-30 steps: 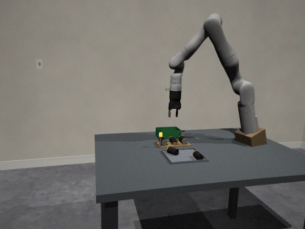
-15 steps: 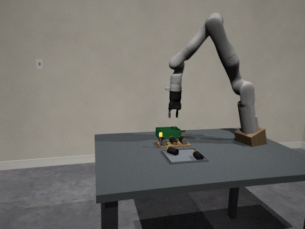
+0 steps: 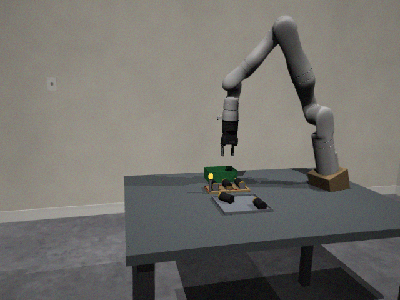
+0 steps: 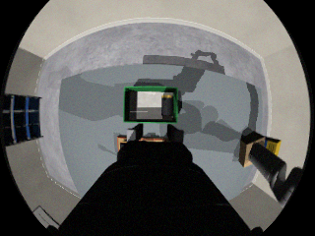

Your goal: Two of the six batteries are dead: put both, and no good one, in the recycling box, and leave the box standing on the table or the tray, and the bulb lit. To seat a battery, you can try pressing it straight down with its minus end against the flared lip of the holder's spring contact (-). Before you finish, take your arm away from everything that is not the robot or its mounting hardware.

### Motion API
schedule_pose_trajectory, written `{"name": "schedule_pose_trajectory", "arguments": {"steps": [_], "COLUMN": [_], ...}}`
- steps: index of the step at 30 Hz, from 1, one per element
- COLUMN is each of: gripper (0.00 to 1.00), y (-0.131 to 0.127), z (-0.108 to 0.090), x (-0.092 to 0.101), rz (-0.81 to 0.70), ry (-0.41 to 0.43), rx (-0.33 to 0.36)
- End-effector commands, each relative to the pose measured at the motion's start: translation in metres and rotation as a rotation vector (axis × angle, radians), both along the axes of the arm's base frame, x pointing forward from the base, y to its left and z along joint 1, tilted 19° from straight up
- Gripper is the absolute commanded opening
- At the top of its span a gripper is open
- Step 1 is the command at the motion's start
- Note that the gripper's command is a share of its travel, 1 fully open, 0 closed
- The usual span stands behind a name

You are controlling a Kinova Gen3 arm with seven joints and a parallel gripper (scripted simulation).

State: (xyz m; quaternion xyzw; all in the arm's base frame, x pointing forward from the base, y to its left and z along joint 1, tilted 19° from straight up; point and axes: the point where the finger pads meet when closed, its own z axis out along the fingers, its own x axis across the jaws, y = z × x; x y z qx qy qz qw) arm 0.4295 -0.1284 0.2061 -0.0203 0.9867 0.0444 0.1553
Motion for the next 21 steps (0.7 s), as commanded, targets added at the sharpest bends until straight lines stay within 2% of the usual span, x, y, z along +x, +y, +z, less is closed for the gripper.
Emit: {"name": "schedule_pose_trajectory", "arguments": {"steps": [1, 21], "gripper": [0.90, 0.90], "y": [0.010, 0.086], "z": [0.004, 0.018], "x": [0.004, 0.023], "rz": [0.013, 0.013], "ry": [-0.006, -0.006], "rx": [-0.001, -0.001]}}
